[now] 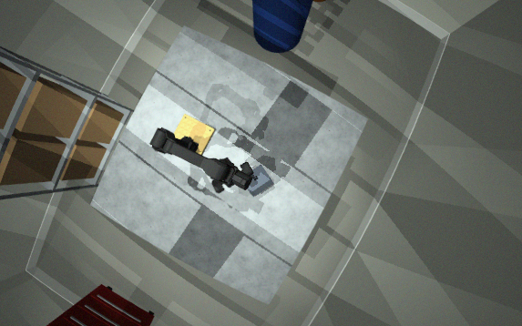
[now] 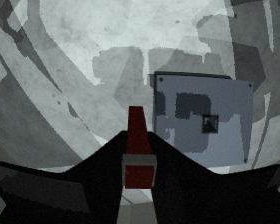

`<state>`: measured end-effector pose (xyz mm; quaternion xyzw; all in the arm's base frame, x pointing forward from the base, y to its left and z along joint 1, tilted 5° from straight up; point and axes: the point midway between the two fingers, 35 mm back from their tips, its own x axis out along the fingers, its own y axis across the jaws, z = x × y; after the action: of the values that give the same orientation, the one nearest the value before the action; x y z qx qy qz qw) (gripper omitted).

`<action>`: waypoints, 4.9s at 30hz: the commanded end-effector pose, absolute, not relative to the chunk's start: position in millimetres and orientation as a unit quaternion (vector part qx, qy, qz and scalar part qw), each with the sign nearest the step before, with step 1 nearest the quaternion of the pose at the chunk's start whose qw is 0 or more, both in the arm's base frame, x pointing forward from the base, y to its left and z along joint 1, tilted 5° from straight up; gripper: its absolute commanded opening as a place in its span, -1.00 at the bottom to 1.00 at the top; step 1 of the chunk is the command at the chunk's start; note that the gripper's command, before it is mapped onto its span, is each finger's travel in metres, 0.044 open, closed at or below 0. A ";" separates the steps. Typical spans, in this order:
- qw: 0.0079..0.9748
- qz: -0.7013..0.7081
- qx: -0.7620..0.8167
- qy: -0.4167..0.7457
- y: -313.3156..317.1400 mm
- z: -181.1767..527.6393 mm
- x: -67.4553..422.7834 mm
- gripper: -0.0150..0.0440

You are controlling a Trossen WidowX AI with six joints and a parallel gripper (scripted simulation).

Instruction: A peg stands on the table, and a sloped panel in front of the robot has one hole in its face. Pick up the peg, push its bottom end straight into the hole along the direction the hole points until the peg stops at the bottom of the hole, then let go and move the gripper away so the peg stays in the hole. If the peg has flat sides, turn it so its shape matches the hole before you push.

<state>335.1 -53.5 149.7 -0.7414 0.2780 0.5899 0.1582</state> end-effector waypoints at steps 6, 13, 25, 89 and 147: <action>0.150 0.575 -0.755 0.277 -42.3 154.3 337.6 -0.49; 0.145 0.563 -0.766 0.276 -33.4 158.2 339.9 -0.49; 0.137 0.541 -0.784 0.271 -18.0 165.1 343.0 -0.49; 0.127 0.464 -0.841 0.248 17.1 142.6 371.9 -0.49; 0.130 0.459 -0.843 0.248 10.9 123.4 380.3 -0.49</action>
<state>381.2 11.5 125.8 -0.8442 0.2468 0.4578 0.1294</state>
